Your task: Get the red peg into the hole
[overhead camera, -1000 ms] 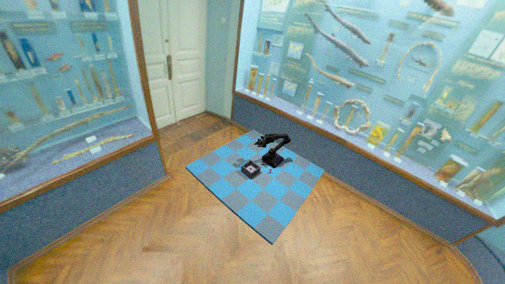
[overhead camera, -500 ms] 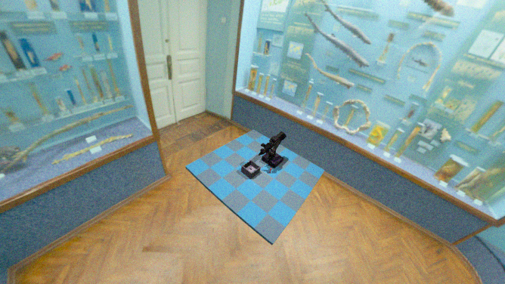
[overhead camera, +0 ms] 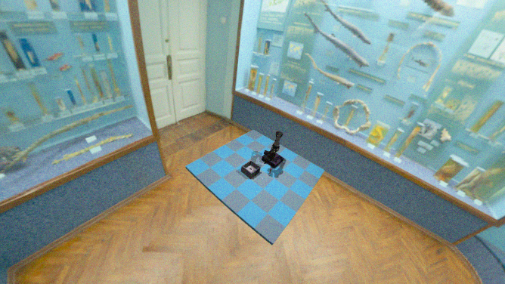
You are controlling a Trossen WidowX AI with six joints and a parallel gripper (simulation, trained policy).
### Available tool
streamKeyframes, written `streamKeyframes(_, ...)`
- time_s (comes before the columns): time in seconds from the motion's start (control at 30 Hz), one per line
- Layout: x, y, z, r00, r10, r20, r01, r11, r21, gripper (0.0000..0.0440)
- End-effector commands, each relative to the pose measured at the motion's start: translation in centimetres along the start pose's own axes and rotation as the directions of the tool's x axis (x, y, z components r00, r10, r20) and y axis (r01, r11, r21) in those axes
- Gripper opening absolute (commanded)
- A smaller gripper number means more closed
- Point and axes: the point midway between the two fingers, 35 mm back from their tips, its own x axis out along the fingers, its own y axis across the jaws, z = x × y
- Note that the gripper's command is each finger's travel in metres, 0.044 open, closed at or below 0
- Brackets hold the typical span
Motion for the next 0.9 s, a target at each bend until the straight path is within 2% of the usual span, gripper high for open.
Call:
streamKeyframes(0.0, 0.8, -0.2, -1.5, 0.999, -0.030, -0.026, 0.029, 0.999, -0.035, 0.0440)
streamKeyframes(0.37, 4.5, -0.1, -6.0, 0.994, -0.057, -0.089, 0.043, 0.987, -0.152, 0.0440)
streamKeyframes(0.73, 8.6, 0.1, -9.0, 0.990, -0.012, -0.142, -0.014, 0.983, -0.181, 0.0439)
streamKeyframes(0.8, 9.1, 0.1, -9.3, 0.989, -0.008, -0.150, -0.019, 0.983, -0.180, 0.0427)
streamKeyframes(0.87, 9.4, 0.0, -9.7, 0.987, -0.011, -0.160, -0.018, 0.984, -0.179, 0.0390)
